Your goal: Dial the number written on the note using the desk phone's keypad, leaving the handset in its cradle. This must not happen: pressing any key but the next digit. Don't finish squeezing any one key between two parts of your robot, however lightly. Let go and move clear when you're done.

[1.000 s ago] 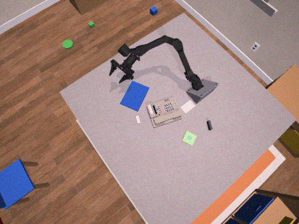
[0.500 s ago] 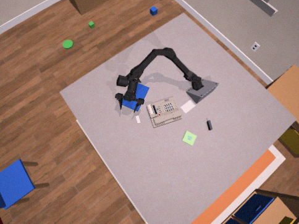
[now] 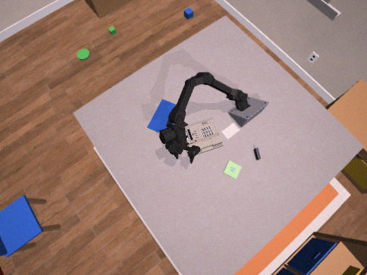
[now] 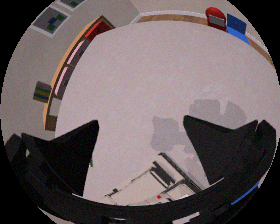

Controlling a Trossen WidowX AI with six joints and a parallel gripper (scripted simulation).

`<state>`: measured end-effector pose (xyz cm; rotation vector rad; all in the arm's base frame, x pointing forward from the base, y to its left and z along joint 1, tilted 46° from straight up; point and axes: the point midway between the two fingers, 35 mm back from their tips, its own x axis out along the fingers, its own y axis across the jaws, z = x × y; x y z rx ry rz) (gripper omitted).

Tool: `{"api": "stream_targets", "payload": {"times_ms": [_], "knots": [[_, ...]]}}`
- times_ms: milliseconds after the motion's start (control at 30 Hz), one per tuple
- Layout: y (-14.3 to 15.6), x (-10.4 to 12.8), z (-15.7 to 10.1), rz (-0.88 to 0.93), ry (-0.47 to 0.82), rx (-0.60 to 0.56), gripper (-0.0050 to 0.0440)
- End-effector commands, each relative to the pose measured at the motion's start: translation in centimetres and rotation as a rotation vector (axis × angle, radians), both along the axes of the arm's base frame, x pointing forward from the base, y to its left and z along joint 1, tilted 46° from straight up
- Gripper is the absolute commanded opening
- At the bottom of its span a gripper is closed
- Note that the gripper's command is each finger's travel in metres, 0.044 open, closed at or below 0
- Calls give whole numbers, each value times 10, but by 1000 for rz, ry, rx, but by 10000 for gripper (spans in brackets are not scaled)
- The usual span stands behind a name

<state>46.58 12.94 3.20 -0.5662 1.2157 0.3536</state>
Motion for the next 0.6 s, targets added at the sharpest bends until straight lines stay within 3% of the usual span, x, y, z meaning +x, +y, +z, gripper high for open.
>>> {"api": "stream_targets", "payload": {"times_ms": [0, 167, 333, 567], "knots": [[24, -18, -36, -142, 93, -31, 440], [40, -38, -62, -289, 133, -66, 440], [65, -84, -110, -448, 173, -203, 440], [80, -137, -155, -647, 107, -368, 440]]}}
